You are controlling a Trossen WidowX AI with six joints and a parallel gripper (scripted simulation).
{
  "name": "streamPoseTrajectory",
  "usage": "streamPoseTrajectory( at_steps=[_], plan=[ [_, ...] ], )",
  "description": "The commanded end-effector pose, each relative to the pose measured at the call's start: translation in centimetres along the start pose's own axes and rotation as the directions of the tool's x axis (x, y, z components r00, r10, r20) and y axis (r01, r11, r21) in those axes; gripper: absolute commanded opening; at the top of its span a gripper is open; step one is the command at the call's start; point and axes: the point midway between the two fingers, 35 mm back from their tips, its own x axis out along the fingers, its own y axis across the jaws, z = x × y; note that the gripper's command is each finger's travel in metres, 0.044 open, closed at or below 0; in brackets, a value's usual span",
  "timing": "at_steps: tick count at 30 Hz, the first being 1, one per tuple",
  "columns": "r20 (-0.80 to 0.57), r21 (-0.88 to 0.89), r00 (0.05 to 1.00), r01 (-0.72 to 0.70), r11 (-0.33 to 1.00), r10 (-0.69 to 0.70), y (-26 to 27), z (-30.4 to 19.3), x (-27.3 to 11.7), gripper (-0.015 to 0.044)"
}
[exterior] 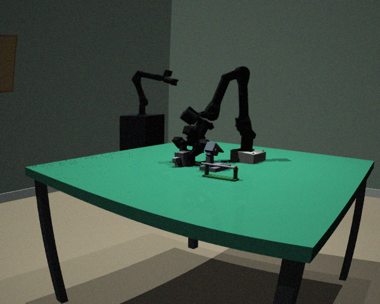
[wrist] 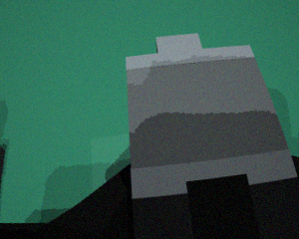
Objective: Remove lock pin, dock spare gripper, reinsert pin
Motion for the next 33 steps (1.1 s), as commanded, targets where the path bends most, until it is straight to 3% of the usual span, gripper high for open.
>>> streamPoseTrajectory(
  at_steps=[1,26,33],
  plan=[
    [0.018,-0.008,1.0,0.012,1.0,-0.012,-0.5,1.6,-0.8,0.0],
    [0.019,-0.008,1.0,0.013,1.0,-0.012,0.0,8.0,-8.1,0.0],
    [0.004,0.006,1.0,0.013,1.0,-0.013,0.0,7.5,-7.9,0.0]
  ],
)
